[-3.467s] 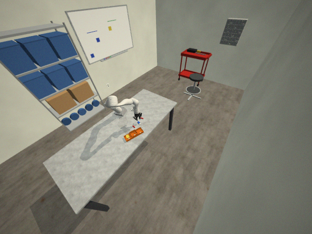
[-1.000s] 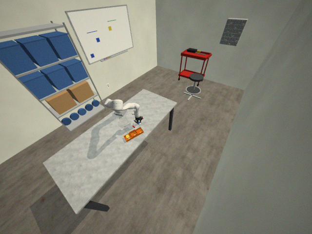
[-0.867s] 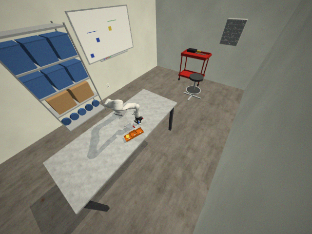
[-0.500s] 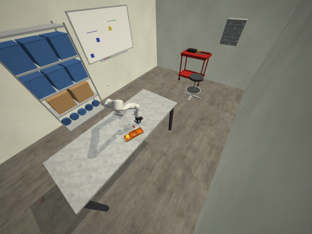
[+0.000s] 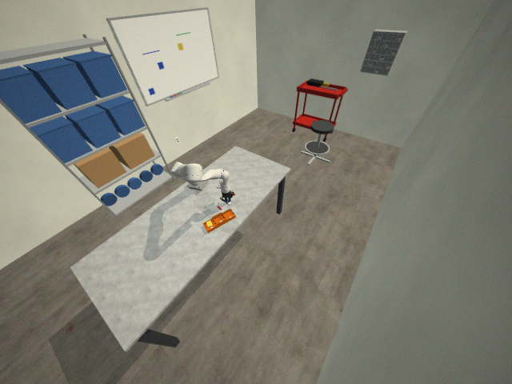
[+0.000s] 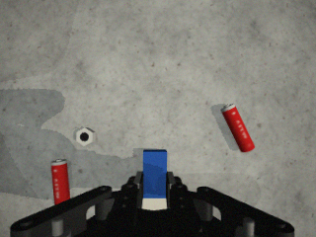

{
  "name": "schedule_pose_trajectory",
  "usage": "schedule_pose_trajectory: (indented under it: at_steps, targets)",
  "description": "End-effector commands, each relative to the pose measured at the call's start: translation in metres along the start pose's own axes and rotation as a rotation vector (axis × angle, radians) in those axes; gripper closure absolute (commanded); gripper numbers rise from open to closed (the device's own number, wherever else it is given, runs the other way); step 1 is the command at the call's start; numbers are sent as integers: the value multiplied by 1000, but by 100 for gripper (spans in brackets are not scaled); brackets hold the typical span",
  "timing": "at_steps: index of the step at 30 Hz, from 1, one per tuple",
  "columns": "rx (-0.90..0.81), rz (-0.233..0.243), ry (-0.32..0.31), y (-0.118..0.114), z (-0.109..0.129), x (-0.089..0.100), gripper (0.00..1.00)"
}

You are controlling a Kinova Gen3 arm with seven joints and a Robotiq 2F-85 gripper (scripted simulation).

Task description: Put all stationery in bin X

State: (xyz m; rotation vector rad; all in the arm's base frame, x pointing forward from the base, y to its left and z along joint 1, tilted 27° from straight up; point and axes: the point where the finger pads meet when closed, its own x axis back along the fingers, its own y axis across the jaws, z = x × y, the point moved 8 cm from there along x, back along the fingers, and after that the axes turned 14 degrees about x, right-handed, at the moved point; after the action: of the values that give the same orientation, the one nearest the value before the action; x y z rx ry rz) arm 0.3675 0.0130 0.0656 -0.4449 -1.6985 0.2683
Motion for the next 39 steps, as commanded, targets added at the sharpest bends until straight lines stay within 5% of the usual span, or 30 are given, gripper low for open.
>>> schedule_pose_trajectory:
  at_steps: [1, 16, 31, 39]
  targets:
    - [0, -1, -1, 0, 0, 0, 81]
    - [0, -1, -1, 0, 0, 4, 81]
    - [0, -1, -1, 0, 0, 54, 81]
    - [0, -1, -1, 0, 0, 60, 81]
